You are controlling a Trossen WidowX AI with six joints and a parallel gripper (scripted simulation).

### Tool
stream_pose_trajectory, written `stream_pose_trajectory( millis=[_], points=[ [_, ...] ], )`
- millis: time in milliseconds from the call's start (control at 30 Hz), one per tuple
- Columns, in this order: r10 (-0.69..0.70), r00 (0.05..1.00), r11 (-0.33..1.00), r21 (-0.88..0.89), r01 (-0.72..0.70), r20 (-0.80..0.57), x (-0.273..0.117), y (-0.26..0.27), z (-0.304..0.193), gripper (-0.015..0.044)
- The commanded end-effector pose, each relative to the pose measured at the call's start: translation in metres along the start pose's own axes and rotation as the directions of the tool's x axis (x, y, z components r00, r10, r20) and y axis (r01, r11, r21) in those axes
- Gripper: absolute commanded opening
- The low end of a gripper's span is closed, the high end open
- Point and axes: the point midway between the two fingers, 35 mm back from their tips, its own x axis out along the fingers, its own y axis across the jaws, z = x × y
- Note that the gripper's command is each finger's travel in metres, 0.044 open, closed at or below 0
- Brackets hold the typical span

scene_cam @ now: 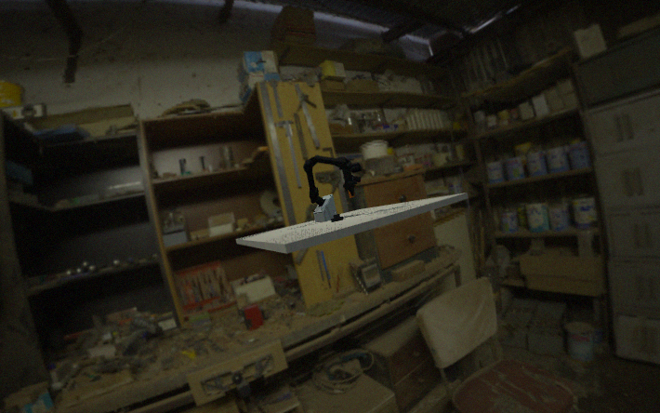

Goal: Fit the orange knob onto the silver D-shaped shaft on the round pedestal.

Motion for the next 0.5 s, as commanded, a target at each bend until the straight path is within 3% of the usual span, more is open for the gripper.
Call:
stream_pose_trajectory(
  millis=[0,467],
  points=[
    [-0.006,1.000,1.000,0.005,0.006,0.007,0.001,-0.010,-0.011,0.0000],
    [-0.006,1.000,1.000,0.006,0.006,0.015,0.011,-0.036,-0.045,0.0000]
  ],
)
